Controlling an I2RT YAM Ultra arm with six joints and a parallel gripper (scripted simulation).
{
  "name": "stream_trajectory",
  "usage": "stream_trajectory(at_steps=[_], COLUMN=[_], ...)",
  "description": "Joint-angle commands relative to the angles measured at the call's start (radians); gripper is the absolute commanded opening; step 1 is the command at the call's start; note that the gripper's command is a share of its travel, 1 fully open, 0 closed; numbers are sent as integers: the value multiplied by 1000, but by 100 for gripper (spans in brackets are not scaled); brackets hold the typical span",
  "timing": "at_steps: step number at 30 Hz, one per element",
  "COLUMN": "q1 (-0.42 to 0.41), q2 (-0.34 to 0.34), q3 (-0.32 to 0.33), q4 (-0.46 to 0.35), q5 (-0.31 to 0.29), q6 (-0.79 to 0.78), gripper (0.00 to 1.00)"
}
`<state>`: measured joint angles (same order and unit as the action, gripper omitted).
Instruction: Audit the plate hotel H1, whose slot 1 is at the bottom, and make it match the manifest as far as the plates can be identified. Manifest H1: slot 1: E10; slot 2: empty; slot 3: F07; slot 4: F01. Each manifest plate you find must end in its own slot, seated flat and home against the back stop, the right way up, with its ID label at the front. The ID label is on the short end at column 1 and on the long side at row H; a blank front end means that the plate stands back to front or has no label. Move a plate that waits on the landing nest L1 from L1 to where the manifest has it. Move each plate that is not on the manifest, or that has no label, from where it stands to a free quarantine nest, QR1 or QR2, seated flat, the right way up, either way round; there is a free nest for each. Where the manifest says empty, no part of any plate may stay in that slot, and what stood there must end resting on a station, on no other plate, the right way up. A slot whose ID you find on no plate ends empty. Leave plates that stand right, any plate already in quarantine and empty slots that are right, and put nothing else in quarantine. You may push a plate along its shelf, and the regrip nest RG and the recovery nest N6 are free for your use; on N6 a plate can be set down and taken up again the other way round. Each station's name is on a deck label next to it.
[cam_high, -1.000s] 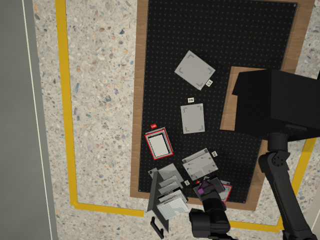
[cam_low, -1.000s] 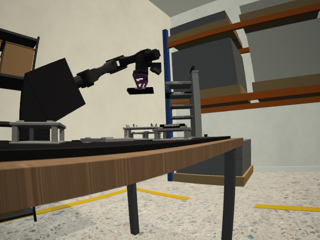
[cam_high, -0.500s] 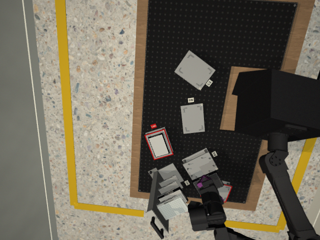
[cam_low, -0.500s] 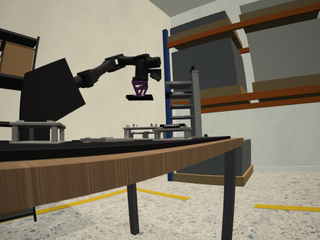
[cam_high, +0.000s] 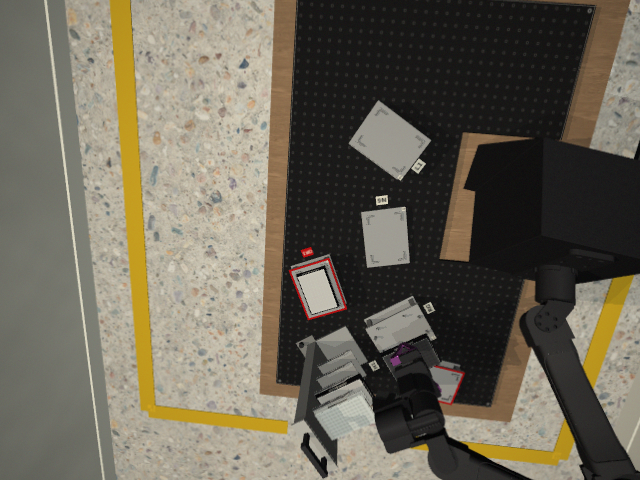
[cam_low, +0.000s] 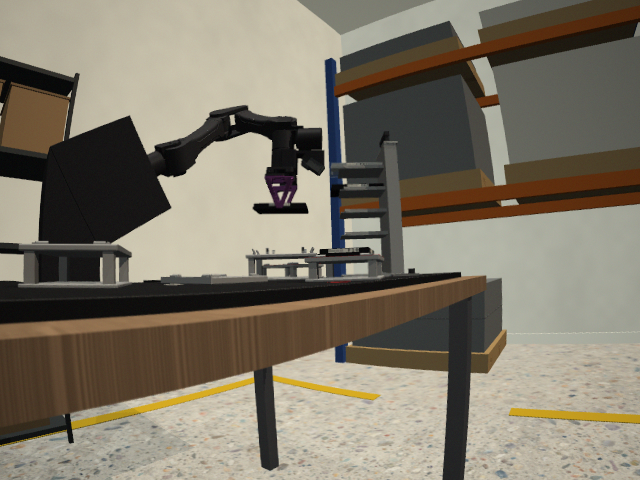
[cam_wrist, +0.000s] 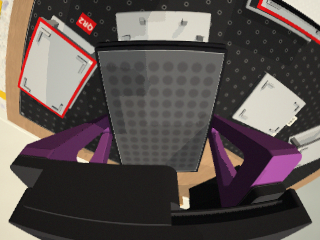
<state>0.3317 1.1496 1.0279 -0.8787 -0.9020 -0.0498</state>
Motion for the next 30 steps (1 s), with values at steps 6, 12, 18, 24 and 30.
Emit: stream_trajectory(at_steps=[6, 12, 18, 24, 30], q1=[65, 102, 124, 126, 128], q2=[12, 24, 32, 28, 24], q3=[-40, -59, -71, -75, -78], q4=[176, 238, 275, 276, 277], q5=[59, 83, 97, 99, 100], q6=[122, 163, 187, 189, 191], gripper=[86, 86, 86, 86, 86])
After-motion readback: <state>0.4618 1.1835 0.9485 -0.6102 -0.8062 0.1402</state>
